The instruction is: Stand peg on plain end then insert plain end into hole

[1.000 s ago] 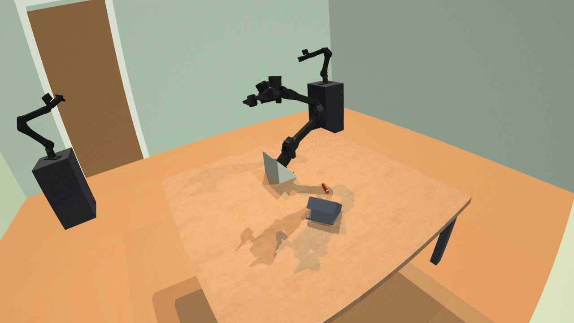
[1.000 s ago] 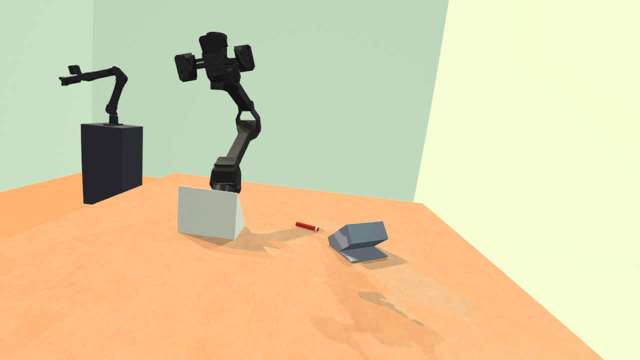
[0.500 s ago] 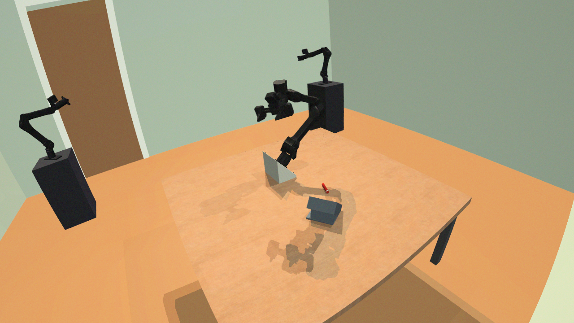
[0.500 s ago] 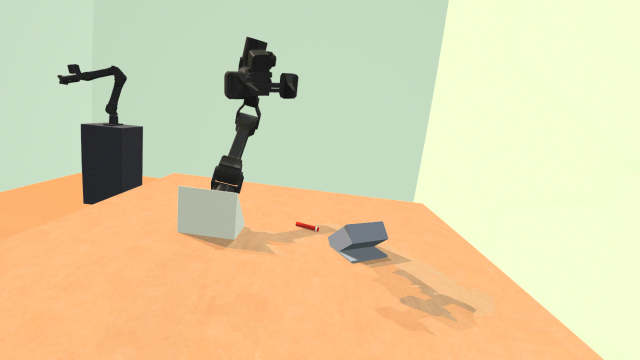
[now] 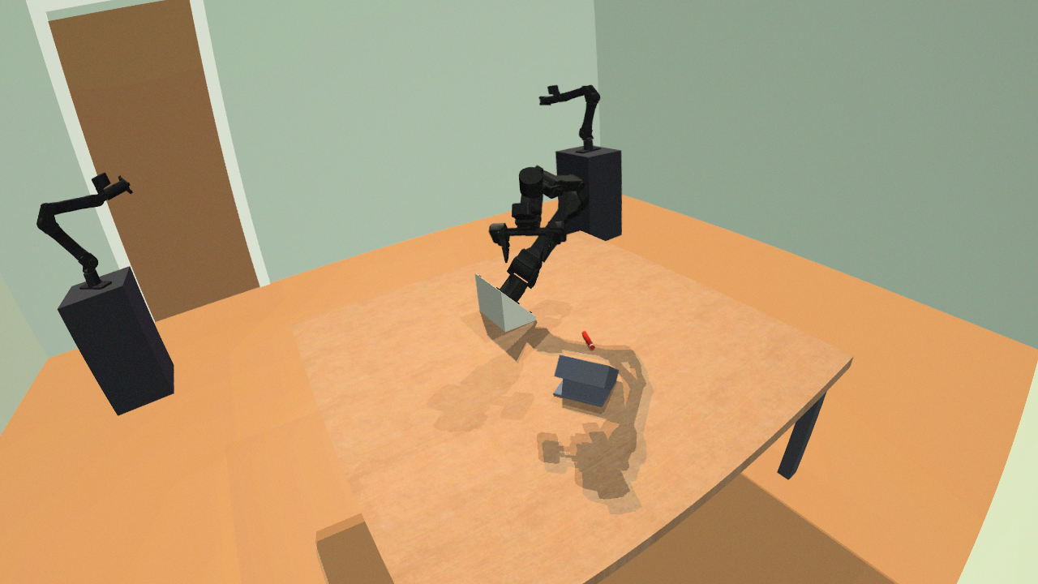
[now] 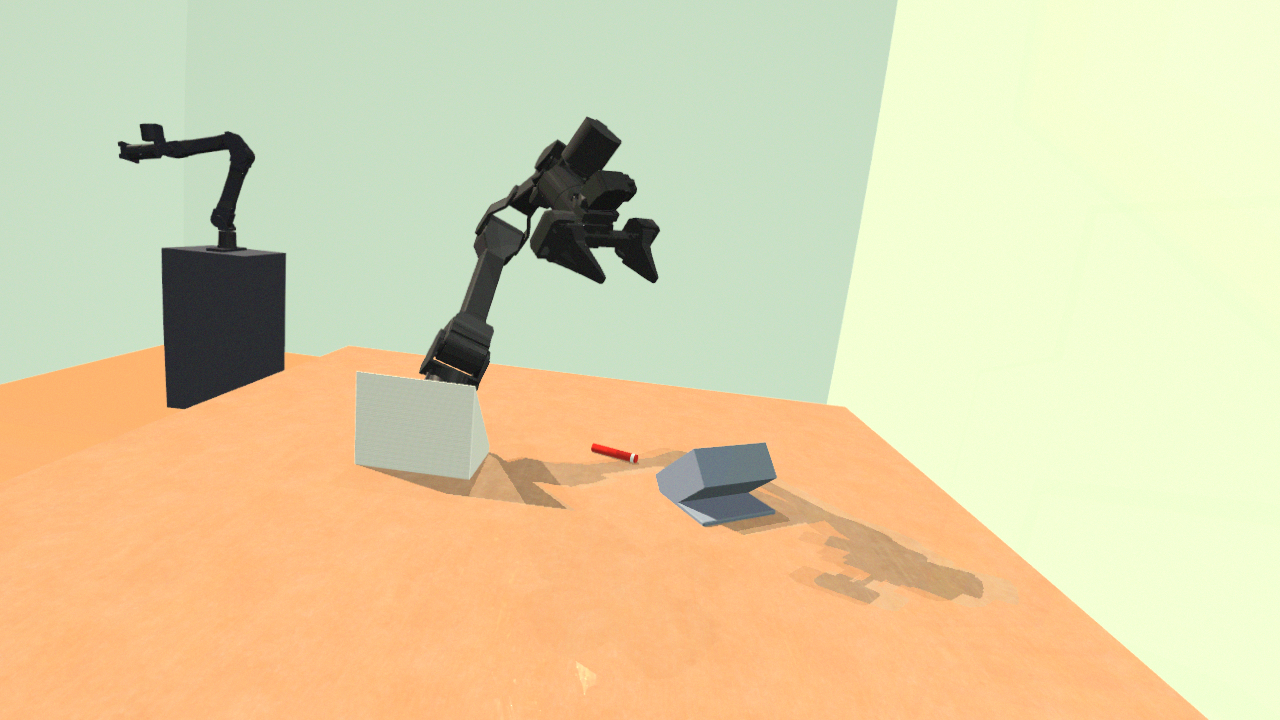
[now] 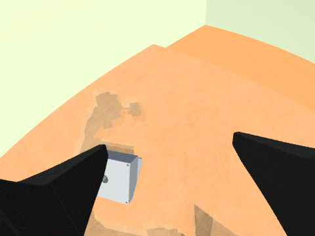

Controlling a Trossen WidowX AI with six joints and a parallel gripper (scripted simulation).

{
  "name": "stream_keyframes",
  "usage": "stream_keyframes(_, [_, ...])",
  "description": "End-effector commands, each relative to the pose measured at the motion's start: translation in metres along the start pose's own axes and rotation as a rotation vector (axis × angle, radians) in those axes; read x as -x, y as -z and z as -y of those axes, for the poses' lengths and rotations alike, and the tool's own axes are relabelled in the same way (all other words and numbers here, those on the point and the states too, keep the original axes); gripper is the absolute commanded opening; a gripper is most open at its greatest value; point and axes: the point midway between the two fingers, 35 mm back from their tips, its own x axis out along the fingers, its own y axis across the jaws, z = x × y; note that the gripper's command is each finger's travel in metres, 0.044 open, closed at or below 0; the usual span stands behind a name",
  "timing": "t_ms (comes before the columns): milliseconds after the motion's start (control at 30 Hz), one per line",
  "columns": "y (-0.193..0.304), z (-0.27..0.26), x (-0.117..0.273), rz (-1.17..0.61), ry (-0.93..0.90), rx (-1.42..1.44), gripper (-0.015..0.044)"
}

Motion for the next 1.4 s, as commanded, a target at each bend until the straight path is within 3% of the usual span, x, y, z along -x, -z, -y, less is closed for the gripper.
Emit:
stream_keyframes(0, [0.017, -0.022, -0.016, -0.101, -0.034, 0.05, 0.044])
stream_keyframes(467, [0.111, -0.095, -0.057, -0.521, -0.133, 0.235, 0.044])
stream_keyframes(933, [0.217, -0.143, -0.064, -0.929, -0.168, 0.391, 0.044])
stream_keyframes(1367, [0.232, -0.144, -0.073, -0.945, -0.166, 0.398, 0.044])
